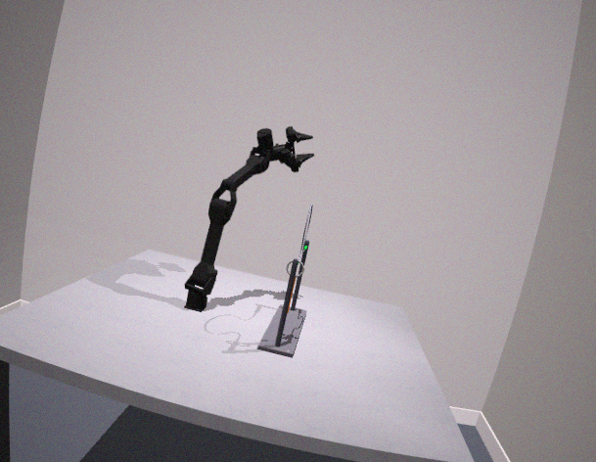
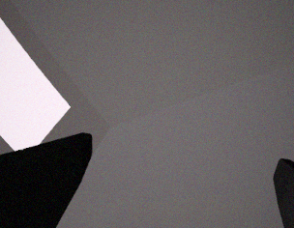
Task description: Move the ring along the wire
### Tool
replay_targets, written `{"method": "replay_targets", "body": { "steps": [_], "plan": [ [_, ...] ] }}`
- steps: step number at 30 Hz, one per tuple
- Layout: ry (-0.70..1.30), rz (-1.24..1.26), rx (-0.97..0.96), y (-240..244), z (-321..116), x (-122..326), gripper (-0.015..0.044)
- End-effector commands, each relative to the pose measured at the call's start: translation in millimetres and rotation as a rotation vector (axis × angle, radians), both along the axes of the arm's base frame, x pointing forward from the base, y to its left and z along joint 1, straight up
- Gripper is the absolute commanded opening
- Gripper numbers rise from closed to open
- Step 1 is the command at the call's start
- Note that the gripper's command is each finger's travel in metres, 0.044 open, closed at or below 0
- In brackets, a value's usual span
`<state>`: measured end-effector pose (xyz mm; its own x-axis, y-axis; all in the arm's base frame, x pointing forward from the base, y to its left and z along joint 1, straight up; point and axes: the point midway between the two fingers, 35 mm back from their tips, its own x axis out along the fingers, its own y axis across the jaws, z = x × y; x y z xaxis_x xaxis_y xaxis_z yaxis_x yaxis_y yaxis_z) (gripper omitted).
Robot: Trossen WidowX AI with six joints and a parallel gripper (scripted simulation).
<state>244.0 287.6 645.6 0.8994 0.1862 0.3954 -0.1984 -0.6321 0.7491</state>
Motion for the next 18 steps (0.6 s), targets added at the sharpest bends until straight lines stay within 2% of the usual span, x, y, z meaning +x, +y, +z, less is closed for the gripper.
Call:
{"method": "replay_targets", "body": {
  "steps": [1,9,18],
  "plan": [
    [-0.002,-0.002,0.0,-0.9,0.4,0.4,0.0374],
    [-0.072,-0.126,-0.074,-43.4,8.2,33.4,0.0164],
    [-0.109,-0.319,-0.283,-95.2,-10.1,90.3,0.016]
  ]
}}
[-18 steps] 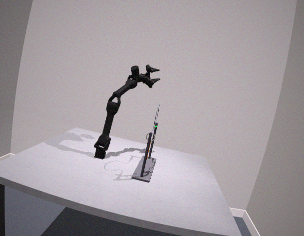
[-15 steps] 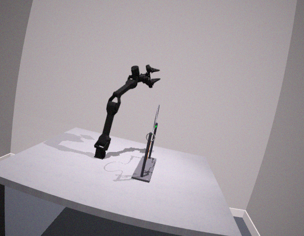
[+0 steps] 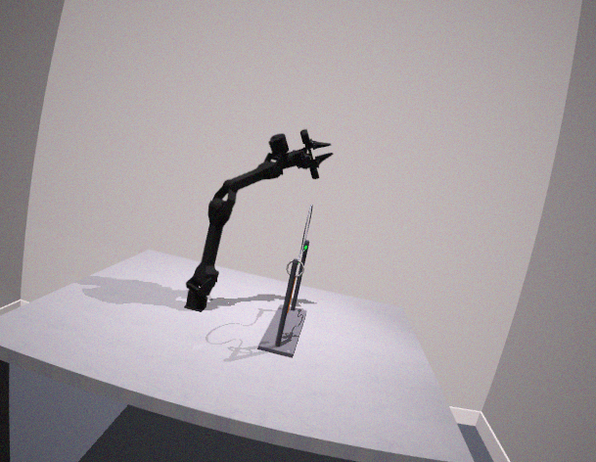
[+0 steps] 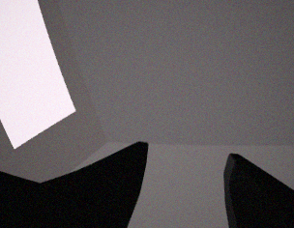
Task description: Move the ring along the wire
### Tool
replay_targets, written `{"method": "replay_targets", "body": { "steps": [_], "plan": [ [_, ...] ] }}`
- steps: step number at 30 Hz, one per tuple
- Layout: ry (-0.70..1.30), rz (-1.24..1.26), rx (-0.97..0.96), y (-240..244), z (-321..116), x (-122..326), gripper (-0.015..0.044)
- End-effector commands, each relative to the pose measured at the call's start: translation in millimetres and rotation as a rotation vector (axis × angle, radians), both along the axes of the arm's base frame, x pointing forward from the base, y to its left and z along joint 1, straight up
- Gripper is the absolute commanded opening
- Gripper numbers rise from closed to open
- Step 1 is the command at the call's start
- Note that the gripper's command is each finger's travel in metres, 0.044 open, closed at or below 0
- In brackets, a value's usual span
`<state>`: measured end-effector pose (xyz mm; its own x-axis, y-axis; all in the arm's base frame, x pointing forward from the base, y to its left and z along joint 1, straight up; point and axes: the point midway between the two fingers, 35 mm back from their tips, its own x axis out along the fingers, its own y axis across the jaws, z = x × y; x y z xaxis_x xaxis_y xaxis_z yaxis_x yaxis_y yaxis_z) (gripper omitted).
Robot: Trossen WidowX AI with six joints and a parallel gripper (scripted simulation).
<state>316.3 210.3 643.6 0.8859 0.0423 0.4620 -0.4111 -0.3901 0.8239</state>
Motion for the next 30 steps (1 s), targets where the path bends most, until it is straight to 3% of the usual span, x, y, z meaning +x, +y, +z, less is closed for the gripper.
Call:
{"method": "replay_targets", "body": {
  "steps": [1,13,30],
  "plan": [
    [-0.006,-0.086,-0.099,-24.5,-10.5,23.7,0.016],
    [0.019,-0.345,-0.361,-119.9,-41.7,76.2,0.016],
    [0.205,-0.675,-0.681,-288.2,-112.1,102.9,0.016]
  ]
}}
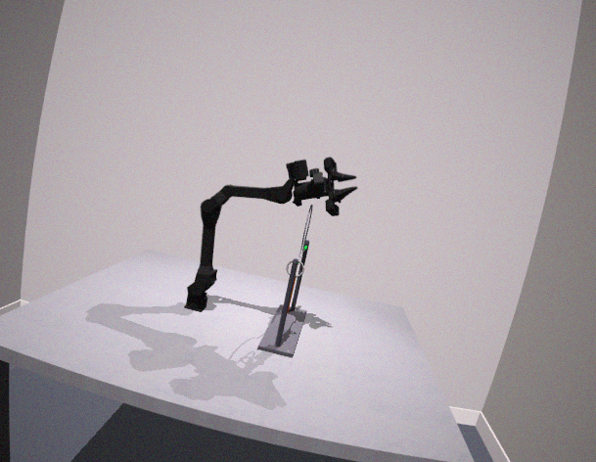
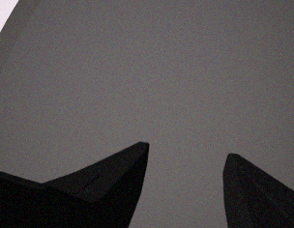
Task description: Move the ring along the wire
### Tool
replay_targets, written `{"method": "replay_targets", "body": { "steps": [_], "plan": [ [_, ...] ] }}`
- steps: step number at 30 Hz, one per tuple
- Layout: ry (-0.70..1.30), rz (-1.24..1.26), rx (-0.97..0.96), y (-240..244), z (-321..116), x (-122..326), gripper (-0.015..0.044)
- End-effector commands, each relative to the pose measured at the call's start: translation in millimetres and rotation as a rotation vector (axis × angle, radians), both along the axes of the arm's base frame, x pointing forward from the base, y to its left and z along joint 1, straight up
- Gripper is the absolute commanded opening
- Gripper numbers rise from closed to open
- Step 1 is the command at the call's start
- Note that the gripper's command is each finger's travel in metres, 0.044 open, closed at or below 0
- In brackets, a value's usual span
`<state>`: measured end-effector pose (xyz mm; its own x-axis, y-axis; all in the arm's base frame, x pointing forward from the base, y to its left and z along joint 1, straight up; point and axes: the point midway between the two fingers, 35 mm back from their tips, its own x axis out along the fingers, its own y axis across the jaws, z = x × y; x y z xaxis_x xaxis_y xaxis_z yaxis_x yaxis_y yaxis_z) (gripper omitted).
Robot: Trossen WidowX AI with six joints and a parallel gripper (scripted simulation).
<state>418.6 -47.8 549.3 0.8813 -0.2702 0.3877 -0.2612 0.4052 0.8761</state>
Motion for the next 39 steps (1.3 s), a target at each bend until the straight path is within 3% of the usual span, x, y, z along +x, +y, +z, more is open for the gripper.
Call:
{"method": "replay_targets", "body": {
  "steps": [1,15,28,39],
  "plan": [
    [0.061,-0.076,-0.061,-40.5,-23.6,0.4,0.016],
    [0.351,-0.256,-0.242,-164.3,-140.3,-6.3,0.016],
    [0.633,-0.352,-0.339,-260.7,-260.2,-73.3,0.016],
    [0.725,-0.288,-0.48,-265.1,-327.5,-109.9,0.016]
  ]
}}
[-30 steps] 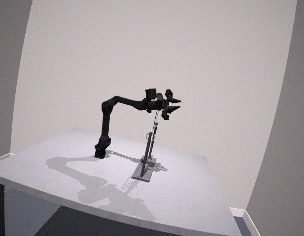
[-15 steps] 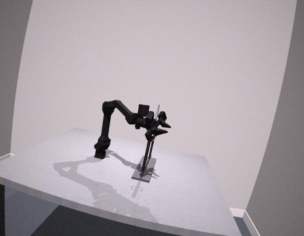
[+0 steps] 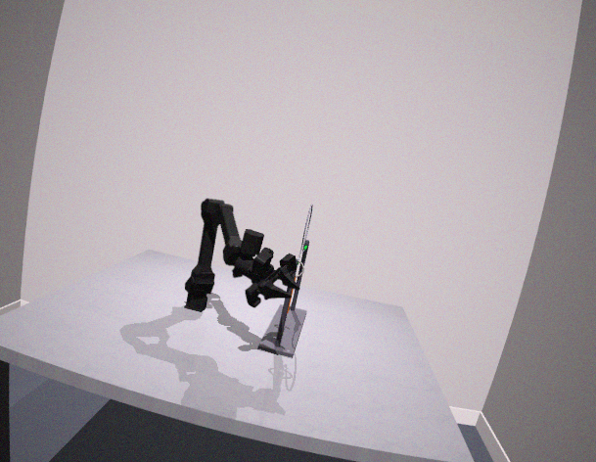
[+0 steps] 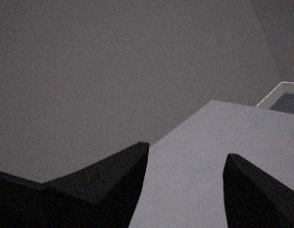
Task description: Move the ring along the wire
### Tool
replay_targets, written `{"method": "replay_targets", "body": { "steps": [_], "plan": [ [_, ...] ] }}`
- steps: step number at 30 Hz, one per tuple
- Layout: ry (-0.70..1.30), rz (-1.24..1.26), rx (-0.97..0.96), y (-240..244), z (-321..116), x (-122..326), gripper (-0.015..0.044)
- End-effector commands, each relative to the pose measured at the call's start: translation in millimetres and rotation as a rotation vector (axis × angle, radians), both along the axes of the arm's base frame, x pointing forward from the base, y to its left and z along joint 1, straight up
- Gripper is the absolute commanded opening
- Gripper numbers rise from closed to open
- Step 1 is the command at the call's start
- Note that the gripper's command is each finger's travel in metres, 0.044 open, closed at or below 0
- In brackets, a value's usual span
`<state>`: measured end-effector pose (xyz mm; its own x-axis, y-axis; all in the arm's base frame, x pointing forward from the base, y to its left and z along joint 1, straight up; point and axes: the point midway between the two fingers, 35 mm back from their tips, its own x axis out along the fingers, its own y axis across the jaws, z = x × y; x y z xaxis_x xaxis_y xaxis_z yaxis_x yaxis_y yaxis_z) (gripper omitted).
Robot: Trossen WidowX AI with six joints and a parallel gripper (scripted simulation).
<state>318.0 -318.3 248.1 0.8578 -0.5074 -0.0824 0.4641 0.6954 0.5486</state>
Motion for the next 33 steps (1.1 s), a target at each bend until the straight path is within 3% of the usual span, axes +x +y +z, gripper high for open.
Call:
{"method": "replay_targets", "body": {
  "steps": [1,19,28,33],
  "plan": [
    [0.055,0.062,-0.045,7.9,-33.0,-12.1,0.016],
    [0.182,0.394,-0.367,100.7,-133.4,-79.0,0.016],
    [0.176,0.553,-0.555,173.8,-158.2,-114.5,0.016],
    [0.174,0.563,-0.569,179.6,-159.2,-117.0,0.016]
  ]
}}
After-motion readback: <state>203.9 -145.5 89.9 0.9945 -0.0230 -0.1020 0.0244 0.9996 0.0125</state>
